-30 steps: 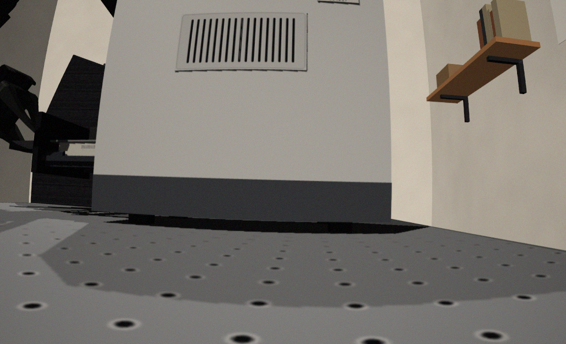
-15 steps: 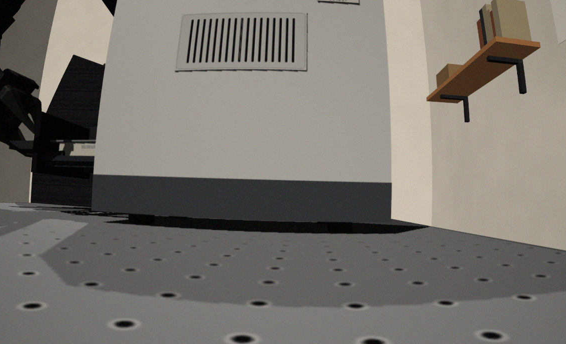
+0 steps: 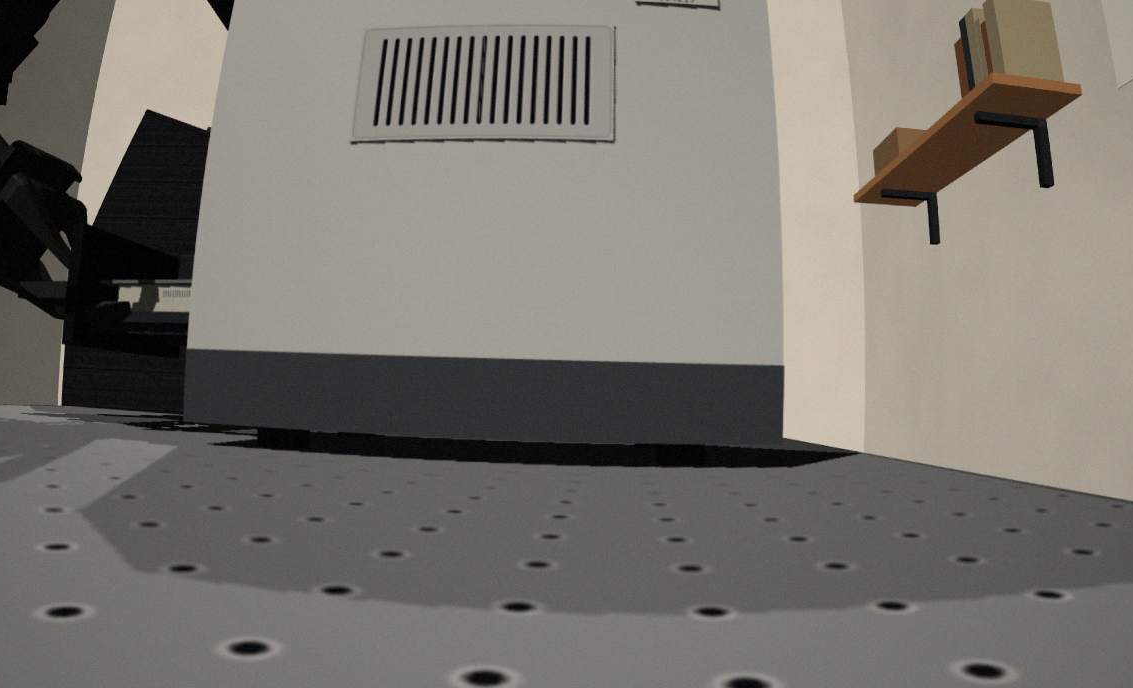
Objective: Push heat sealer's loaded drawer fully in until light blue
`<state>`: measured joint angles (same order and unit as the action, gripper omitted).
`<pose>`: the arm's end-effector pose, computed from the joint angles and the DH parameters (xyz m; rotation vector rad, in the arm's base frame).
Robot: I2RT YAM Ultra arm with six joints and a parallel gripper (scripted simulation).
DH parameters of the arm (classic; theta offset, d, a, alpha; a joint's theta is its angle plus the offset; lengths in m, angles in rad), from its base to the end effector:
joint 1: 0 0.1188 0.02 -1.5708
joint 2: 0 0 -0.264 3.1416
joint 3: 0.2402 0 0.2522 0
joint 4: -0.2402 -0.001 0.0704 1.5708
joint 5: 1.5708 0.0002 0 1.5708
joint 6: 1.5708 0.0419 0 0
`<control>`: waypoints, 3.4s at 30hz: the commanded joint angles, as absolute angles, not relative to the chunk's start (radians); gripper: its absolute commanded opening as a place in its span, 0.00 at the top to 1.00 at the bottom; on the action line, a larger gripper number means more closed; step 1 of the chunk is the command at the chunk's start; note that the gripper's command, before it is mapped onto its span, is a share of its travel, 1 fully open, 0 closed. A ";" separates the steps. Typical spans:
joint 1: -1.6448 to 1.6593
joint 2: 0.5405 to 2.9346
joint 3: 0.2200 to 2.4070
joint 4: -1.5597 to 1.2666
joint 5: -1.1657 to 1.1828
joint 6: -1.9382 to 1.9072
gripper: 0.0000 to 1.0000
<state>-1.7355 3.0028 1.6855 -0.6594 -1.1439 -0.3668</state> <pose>-0.0214 -0.3676 -0.1473 1.5483 1.4561 1.0499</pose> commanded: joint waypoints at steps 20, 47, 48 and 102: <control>-1.725 2.994 1.656 -0.580 -1.164 -0.316 0.75; -1.720 2.984 1.638 -0.572 -1.172 -0.312 1.00; -1.720 2.984 1.638 -0.572 -1.172 -0.312 1.00; -1.578 2.869 1.461 -0.200 -1.201 0.016 1.00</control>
